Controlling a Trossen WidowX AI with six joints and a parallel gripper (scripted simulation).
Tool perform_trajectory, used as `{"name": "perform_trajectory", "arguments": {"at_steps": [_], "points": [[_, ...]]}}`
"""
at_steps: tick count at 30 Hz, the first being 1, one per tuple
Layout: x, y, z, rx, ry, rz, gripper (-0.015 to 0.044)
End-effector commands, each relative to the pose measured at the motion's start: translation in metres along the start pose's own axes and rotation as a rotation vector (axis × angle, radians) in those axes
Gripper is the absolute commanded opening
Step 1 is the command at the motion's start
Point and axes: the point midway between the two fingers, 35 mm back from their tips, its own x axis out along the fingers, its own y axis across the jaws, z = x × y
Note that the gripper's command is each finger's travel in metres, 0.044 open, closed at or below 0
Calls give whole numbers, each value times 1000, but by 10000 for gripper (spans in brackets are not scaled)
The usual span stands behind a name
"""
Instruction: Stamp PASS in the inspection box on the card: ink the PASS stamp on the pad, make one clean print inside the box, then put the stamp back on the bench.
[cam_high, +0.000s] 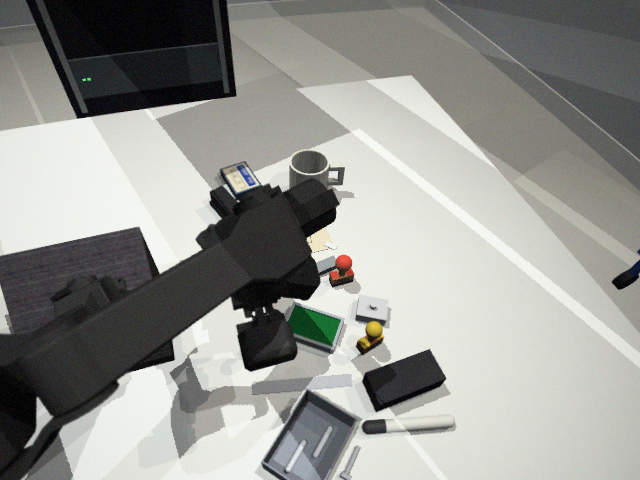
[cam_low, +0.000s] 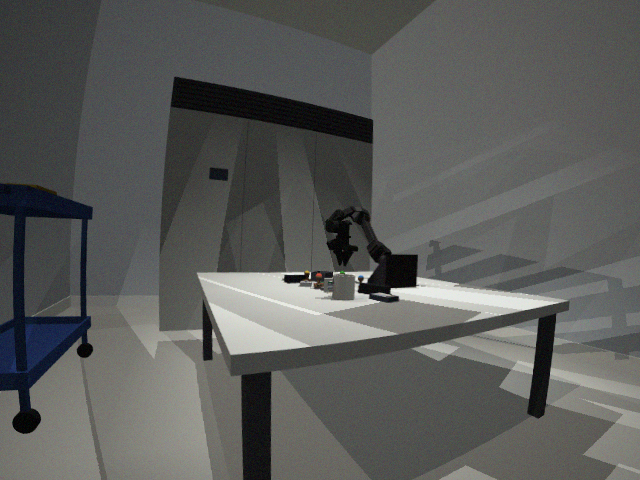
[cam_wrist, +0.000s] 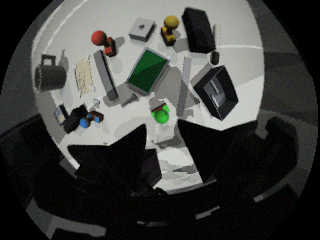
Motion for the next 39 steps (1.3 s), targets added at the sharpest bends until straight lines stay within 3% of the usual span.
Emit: {"name": "perform_trajectory", "arguments": {"at_steps": [1, 39], "points": [[6, -1, -1, -2, 3, -6, 214], [68, -4, -3, -2, 2, -11, 214]]}}
